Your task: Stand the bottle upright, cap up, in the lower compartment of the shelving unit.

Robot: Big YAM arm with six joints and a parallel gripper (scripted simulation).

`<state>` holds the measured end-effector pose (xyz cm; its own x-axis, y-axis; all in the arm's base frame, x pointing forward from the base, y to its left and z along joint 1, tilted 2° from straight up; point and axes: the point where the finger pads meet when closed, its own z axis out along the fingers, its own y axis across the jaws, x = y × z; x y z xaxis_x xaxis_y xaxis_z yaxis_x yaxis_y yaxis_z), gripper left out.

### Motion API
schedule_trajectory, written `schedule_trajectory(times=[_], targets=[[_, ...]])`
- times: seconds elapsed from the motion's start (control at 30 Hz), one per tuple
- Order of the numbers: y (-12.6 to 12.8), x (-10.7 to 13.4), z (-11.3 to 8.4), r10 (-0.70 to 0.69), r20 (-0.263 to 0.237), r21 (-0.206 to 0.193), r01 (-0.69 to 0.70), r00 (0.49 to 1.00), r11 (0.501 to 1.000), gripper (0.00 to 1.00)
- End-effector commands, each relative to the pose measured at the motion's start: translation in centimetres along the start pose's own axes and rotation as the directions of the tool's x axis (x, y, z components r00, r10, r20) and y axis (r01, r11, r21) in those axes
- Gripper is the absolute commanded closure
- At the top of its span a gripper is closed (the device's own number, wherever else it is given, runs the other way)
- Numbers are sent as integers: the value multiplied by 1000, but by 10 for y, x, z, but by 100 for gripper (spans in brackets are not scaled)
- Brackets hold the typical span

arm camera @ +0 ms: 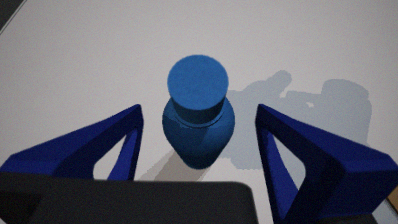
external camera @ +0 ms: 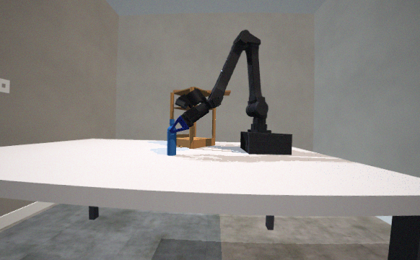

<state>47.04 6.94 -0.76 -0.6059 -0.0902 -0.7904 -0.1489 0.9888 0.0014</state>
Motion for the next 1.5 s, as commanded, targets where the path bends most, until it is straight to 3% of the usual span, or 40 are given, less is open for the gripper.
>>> schedule_trajectory(times=[0.0,0.23,0.27,1.47], targets=[[-4,-24,0,6,65,6,-7,998,1000,27],[-4,-25,0,6,66,6,-7,998,1000,27],[-4,-25,0,6,66,6,-7,998,1000,74],[-4,-24,0,5,65,6,-6,998,1000,74]])
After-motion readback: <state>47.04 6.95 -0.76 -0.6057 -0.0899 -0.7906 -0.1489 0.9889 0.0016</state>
